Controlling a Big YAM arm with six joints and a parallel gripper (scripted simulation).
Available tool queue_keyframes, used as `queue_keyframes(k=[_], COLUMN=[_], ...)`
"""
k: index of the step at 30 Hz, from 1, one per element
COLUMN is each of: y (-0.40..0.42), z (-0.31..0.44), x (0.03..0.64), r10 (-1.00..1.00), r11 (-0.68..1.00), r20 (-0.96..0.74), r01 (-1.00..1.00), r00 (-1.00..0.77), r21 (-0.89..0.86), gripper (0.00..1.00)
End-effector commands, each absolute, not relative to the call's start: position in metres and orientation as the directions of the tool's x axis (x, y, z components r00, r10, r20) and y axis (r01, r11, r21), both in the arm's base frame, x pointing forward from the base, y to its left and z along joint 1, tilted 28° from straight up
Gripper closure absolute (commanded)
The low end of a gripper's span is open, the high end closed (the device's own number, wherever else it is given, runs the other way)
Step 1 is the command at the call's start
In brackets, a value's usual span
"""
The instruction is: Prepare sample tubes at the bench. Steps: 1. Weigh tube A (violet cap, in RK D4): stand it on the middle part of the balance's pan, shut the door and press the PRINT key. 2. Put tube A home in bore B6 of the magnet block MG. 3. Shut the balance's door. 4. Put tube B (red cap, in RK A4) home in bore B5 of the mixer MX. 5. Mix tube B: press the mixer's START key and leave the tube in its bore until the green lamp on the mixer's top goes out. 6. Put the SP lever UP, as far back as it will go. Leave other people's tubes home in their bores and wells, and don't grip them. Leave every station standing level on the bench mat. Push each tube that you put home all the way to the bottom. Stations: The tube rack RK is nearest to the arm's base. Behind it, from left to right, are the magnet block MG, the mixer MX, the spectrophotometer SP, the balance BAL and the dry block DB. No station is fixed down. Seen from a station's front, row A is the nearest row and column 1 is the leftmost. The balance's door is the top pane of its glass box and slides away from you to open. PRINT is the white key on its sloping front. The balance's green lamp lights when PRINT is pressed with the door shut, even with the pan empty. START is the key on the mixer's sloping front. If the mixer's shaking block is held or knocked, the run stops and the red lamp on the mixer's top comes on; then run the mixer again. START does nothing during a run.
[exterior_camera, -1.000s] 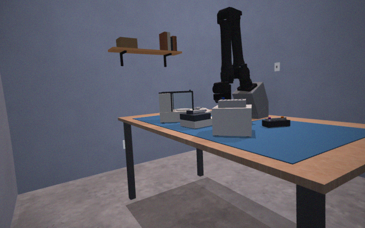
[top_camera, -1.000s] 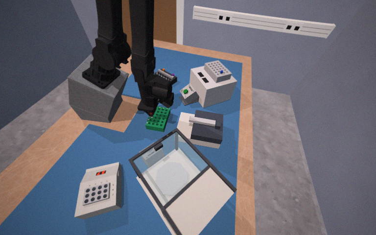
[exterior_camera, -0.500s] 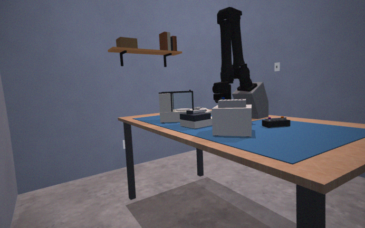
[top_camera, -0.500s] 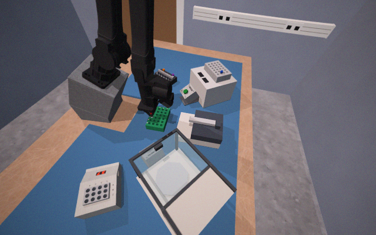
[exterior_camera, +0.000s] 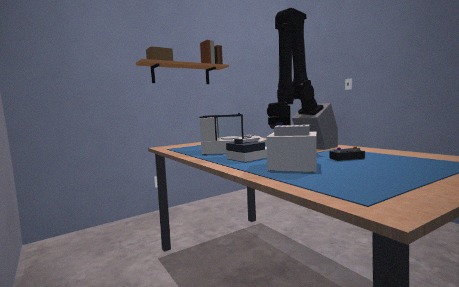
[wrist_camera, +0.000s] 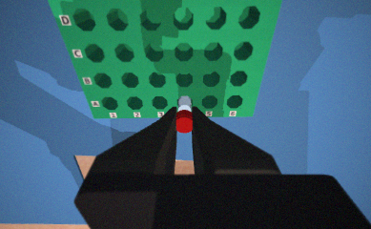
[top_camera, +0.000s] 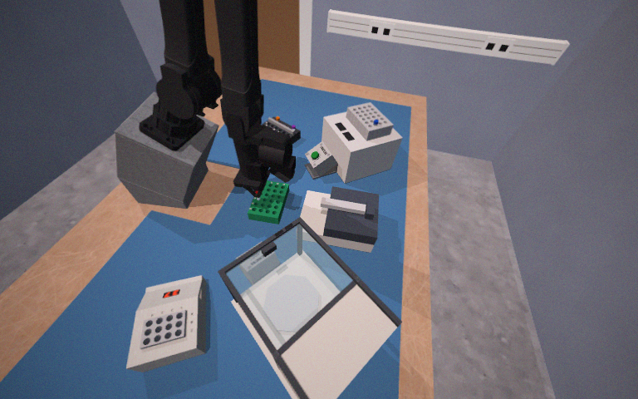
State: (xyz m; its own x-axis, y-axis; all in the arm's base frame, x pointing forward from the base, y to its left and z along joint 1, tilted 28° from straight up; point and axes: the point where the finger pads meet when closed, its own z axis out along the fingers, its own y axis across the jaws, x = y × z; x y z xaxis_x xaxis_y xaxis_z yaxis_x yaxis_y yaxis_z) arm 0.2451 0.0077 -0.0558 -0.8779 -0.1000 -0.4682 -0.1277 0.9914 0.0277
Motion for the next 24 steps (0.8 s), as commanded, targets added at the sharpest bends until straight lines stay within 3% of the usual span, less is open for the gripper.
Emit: queue_keyframes(k=[1, 24], y=[0.0047, 0.0034], z=[-0.0528, -0.0437], x=[0.2427, 0.2381], r10=[-0.103, -0.103], r11=[0.991, 0.991], r20=[-0.47, -0.471], r01=[-0.129, -0.129], r00=[-0.877, -0.876], r21=[0.024, 0.023], gripper=[0.91, 0.91])
